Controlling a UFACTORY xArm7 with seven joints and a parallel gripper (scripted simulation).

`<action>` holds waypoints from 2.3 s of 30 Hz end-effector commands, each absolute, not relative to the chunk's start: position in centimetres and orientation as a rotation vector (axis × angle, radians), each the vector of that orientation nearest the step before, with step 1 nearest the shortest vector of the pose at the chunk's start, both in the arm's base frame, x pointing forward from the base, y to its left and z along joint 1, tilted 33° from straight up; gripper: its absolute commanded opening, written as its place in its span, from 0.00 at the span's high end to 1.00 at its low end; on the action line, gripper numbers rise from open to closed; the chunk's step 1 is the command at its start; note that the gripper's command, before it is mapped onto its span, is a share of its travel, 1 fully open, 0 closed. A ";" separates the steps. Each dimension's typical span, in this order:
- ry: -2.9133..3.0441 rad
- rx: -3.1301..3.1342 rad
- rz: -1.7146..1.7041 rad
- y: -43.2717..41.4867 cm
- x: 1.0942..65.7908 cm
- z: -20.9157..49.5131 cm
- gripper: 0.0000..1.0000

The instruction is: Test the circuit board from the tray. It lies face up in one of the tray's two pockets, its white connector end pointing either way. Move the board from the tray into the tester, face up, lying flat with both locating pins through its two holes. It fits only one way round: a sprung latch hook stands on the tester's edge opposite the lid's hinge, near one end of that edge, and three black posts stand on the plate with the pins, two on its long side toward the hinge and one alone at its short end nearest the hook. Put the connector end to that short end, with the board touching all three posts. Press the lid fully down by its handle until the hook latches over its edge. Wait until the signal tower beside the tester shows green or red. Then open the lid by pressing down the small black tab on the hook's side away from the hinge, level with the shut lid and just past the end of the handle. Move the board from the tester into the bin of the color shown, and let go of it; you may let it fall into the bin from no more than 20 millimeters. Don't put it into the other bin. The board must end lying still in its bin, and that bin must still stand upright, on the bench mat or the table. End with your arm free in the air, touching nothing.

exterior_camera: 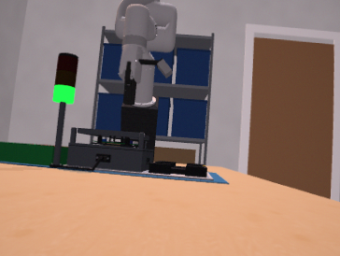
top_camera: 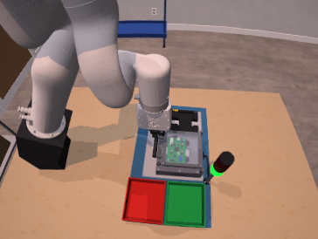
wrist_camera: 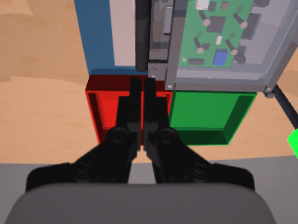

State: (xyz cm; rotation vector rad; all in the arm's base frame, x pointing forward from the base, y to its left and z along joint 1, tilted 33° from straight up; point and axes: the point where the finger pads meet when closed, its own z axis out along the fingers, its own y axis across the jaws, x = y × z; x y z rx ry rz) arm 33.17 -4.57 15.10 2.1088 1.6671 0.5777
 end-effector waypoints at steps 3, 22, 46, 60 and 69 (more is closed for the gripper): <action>1.630 2.142 0.591 -4.6 33.2 15.2 1.00; 1.180 2.499 0.708 -4.6 33.2 15.2 1.00; 0.425 2.859 0.835 -4.6 33.2 15.2 1.00; -0.058 2.974 0.882 -4.6 33.2 15.2 1.00; -0.267 3.000 0.895 -4.6 33.2 15.2 1.00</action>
